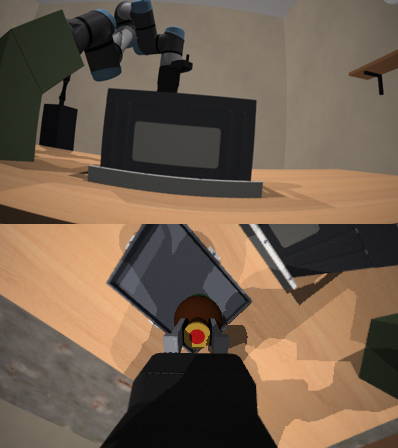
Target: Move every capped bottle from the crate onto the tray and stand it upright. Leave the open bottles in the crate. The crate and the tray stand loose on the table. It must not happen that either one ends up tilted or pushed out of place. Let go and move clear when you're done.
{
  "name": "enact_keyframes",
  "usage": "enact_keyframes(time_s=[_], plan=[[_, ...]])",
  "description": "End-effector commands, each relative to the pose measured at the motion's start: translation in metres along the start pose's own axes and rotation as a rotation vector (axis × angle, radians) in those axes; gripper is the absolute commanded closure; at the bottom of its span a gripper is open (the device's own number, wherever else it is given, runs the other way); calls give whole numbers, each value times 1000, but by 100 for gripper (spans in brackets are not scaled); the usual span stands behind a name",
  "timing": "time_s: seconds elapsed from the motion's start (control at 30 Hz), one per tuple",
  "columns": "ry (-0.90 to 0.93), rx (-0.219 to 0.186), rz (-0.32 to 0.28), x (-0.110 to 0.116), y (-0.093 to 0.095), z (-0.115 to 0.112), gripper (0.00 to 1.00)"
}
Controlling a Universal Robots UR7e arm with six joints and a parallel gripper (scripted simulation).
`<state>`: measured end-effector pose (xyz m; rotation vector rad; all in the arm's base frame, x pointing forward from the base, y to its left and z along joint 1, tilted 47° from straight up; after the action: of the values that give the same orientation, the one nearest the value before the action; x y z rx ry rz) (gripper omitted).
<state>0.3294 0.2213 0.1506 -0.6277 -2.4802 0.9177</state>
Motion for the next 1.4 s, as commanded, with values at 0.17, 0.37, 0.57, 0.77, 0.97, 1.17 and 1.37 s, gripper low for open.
enact_keyframes(time_s=[0.17,0.37,0.57,0.77,0.97,1.17,1.37], plan=[[0,1,5,-1,5,-1,100],[1,2,8,-1,9,-2,100],[0,1,7,-1,9,-1,100],[1,1,7,0,11,-1,100],[1,2,8,0,13,-1,100],[1,2,8,0,14,-1,100],[1,2,8,0,17,-1,100]])
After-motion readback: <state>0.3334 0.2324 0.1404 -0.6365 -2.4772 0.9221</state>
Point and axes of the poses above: the point where the finger pads meet when closed, its own y axis out along the fingers, its own z axis across the jaws, x = y × z, the point moved 4 cm from there along -y, back along the fingers, and after that the axes turned 2 degrees about y, right-handed, at the moved point
